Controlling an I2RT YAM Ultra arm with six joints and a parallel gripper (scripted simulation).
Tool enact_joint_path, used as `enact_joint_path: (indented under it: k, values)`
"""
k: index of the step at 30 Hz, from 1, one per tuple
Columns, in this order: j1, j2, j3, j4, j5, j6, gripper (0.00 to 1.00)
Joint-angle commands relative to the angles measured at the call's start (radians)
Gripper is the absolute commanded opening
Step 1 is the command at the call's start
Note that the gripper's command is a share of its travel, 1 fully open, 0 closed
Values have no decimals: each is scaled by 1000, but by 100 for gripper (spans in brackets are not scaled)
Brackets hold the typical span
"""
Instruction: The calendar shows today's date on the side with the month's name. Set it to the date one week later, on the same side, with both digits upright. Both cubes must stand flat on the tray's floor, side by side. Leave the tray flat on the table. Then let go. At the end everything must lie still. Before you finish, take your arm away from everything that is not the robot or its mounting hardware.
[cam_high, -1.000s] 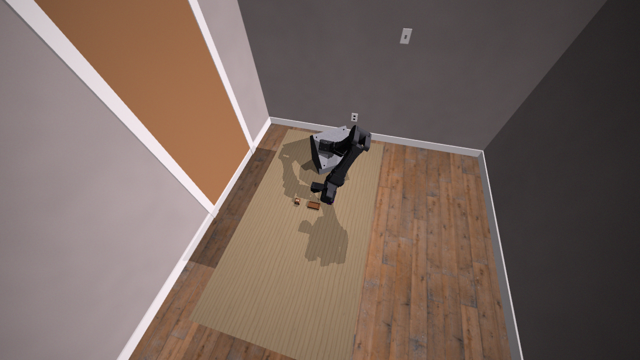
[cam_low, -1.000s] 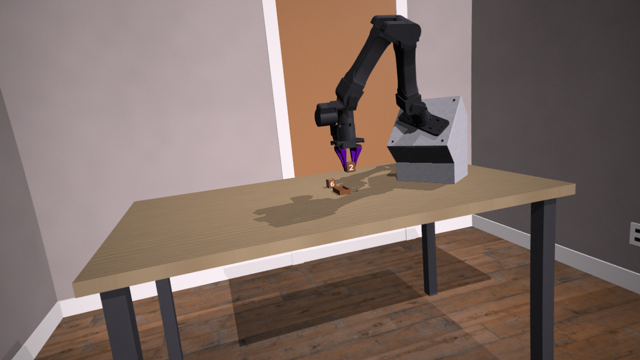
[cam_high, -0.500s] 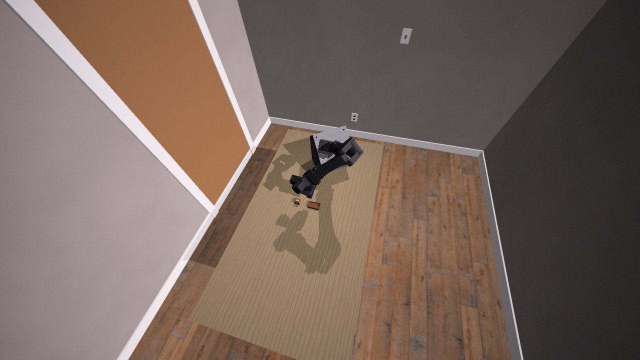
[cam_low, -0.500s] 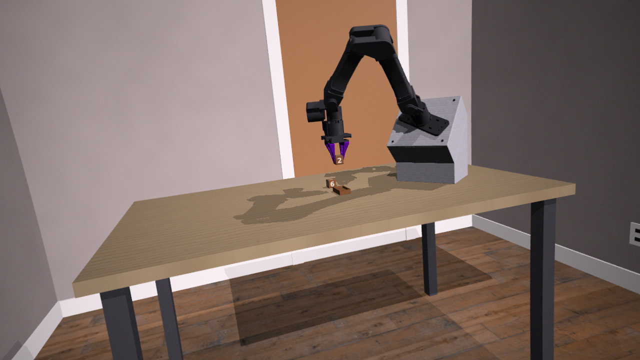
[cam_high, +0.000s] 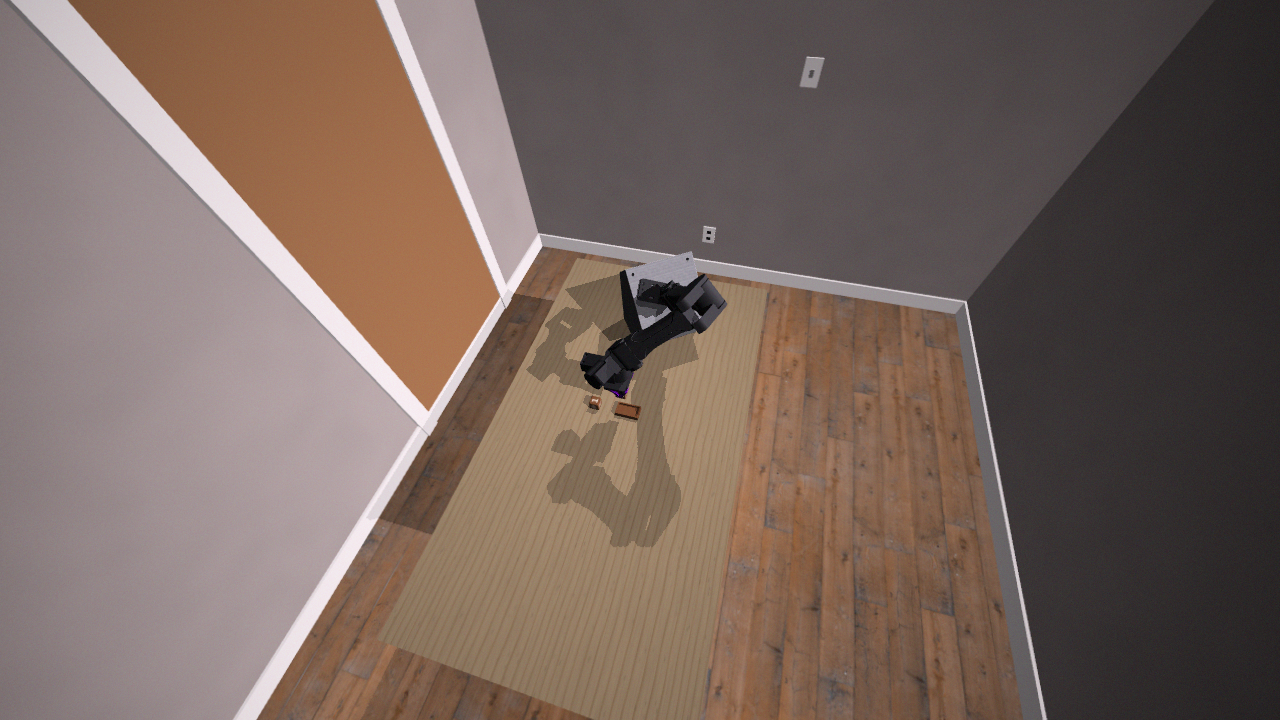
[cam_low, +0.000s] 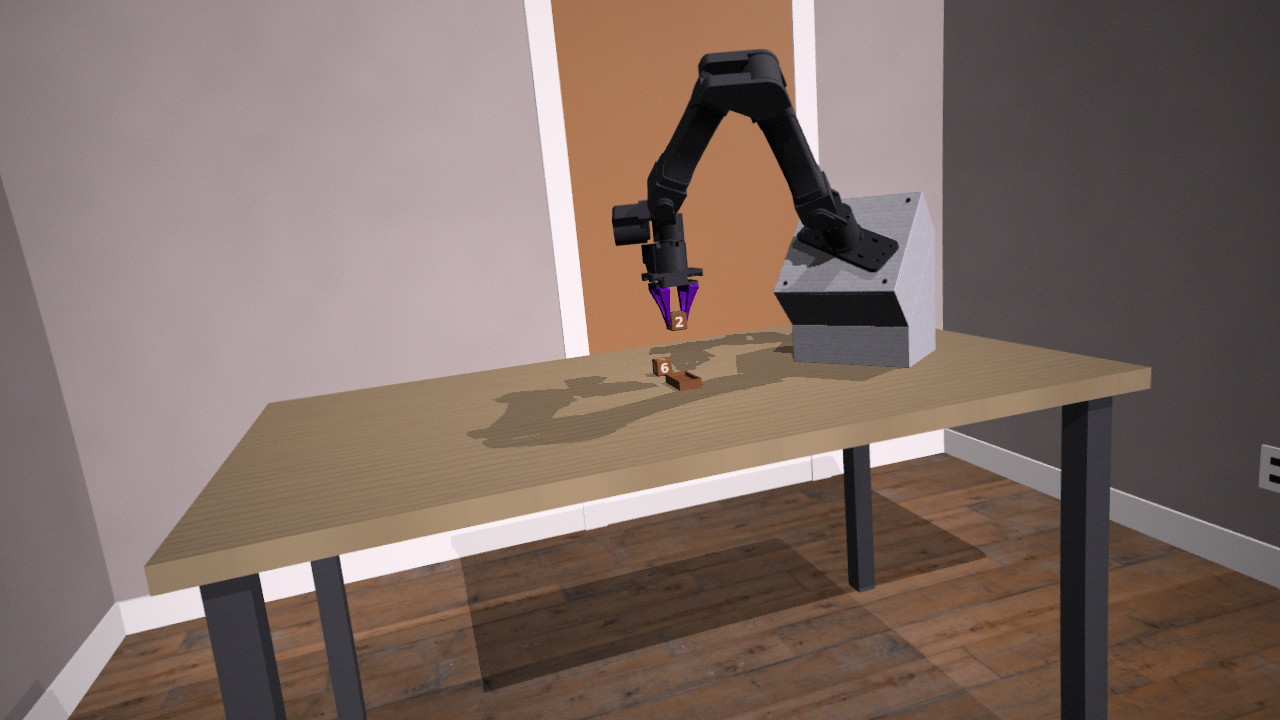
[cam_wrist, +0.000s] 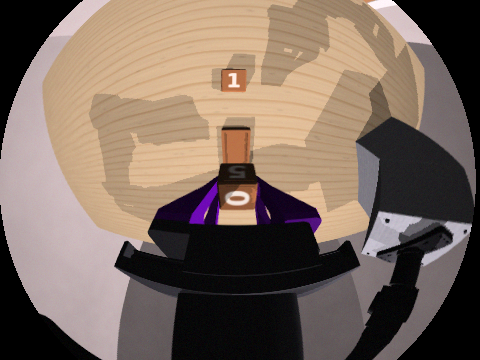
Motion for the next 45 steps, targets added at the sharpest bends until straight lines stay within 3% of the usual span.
enact_joint_path:
  k: [1,25,45]
  values:
    - [0,2,-1,21,8,11,27]
    - [115,142,-34,277,56,144,27]
    - [122,153,-35,293,59,152,27]
